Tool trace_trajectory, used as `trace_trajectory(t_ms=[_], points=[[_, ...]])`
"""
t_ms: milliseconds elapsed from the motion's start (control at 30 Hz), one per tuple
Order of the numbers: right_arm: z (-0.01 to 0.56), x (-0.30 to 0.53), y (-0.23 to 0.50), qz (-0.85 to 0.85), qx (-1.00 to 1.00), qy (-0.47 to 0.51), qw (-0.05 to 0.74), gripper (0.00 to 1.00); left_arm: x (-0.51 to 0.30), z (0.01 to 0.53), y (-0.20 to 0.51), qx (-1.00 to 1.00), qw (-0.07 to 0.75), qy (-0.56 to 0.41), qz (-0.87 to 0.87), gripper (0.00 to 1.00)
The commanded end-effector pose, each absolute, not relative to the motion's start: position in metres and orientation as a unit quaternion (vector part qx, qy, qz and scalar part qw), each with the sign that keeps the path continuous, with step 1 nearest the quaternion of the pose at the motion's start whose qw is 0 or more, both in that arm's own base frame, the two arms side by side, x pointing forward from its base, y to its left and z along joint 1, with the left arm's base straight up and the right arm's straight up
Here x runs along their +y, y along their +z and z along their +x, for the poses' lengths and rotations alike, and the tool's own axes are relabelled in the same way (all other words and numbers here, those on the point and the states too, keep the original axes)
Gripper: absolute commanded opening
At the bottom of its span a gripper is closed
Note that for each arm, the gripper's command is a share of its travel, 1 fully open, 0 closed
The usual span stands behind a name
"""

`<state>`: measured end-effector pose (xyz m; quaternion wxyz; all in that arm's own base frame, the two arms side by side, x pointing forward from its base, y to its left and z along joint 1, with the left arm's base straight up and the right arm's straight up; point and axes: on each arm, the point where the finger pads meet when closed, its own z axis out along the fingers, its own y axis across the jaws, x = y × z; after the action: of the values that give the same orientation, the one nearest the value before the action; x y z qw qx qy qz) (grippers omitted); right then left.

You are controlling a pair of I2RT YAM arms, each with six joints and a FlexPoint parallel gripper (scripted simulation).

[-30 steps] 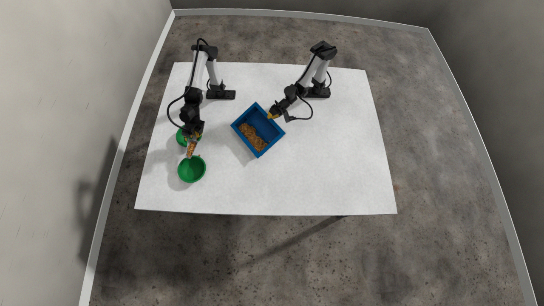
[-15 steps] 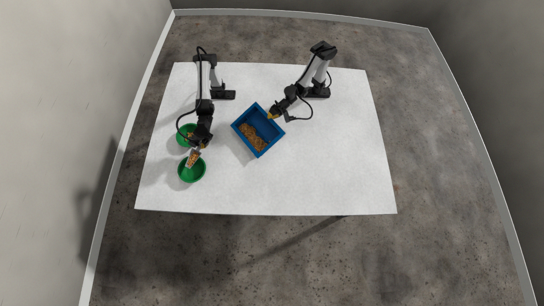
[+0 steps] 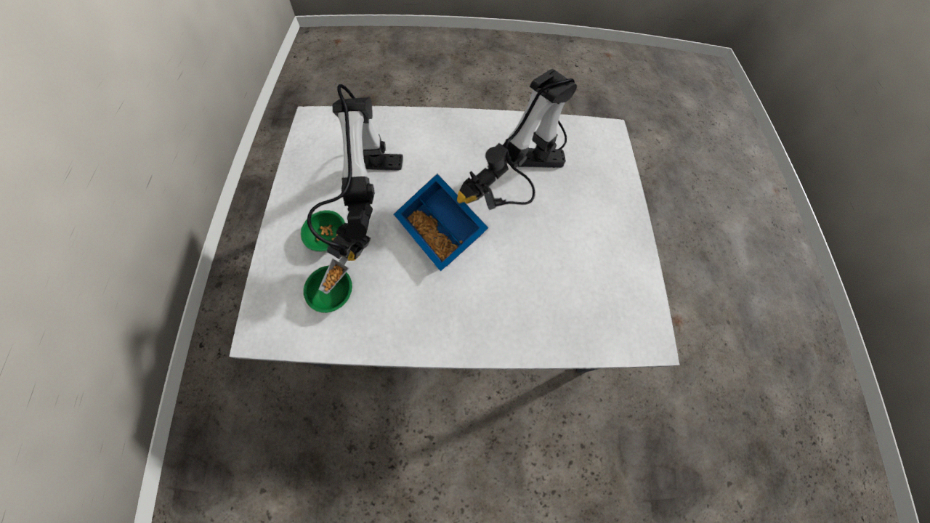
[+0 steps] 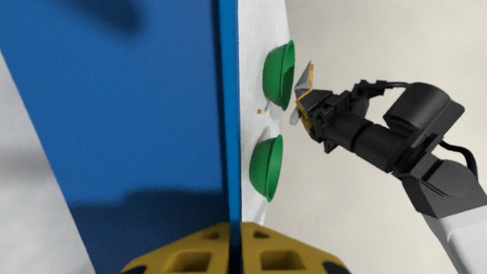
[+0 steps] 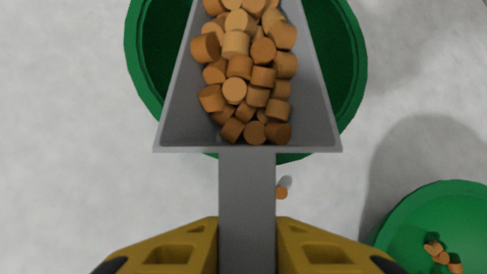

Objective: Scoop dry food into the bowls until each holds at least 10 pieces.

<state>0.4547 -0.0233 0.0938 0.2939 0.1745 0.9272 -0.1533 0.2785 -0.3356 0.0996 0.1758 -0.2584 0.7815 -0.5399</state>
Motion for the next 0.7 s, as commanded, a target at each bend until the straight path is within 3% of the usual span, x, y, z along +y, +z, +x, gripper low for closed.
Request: trace_trajectory(t_ms=[0,667], points=[[0.46,-0.026,0.124,0.189,0.919,-0.134,0.317,0.0,-0.346,0.281,0.128,0.762,0.186,-0.573,-0.237,0.0],[0.46,-0.029,0.107,0.206,0.948,-0.056,0.234,0.0,-0.346,0.281,0.128,0.762,0.186,-0.573,-0.237,0.0]])
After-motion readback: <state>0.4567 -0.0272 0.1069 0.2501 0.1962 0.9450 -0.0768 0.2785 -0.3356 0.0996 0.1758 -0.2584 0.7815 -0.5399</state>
